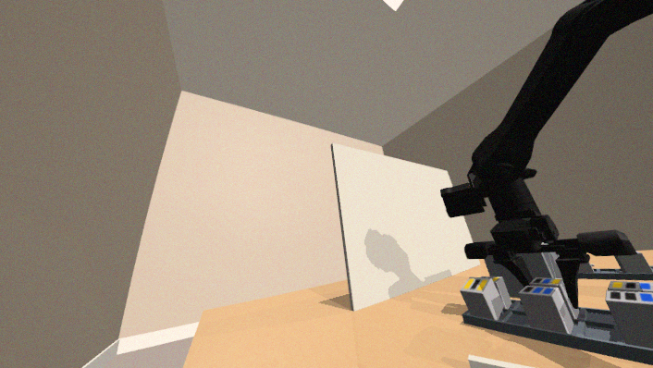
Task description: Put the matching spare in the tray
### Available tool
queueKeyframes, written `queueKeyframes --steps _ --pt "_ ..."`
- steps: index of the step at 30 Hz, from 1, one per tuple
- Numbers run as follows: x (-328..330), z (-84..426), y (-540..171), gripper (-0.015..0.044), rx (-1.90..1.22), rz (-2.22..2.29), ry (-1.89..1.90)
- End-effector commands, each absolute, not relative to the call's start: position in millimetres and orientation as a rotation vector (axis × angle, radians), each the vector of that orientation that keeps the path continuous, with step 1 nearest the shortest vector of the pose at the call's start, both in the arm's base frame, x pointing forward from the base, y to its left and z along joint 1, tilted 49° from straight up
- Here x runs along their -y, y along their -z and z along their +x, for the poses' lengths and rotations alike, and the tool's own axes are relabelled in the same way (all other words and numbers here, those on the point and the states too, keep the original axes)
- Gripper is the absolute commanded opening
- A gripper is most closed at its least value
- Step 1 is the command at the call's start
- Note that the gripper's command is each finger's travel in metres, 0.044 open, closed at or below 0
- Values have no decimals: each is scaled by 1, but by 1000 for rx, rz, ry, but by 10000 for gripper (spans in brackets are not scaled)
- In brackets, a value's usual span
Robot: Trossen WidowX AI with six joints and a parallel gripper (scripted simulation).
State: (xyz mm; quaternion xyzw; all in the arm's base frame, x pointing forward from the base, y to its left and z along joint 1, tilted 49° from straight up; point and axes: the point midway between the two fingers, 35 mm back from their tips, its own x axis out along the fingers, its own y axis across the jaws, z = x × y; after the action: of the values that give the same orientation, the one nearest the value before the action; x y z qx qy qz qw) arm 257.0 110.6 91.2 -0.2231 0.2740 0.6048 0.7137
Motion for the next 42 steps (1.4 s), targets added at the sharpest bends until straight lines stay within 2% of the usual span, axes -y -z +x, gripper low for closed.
queueKeyframes --steps 1,13,21,35,42 --pt "-101 258 -98 0 -608 -501 -1339" --pt "-55 249 -139 0 -612 -496 -1338" --pt "-54 249 -139 0 -618 -492 -1334" --pt "-2 236 -187 0 -597 -534 -1314" --pt "2 236 -188 0 -598 -535 -1313"
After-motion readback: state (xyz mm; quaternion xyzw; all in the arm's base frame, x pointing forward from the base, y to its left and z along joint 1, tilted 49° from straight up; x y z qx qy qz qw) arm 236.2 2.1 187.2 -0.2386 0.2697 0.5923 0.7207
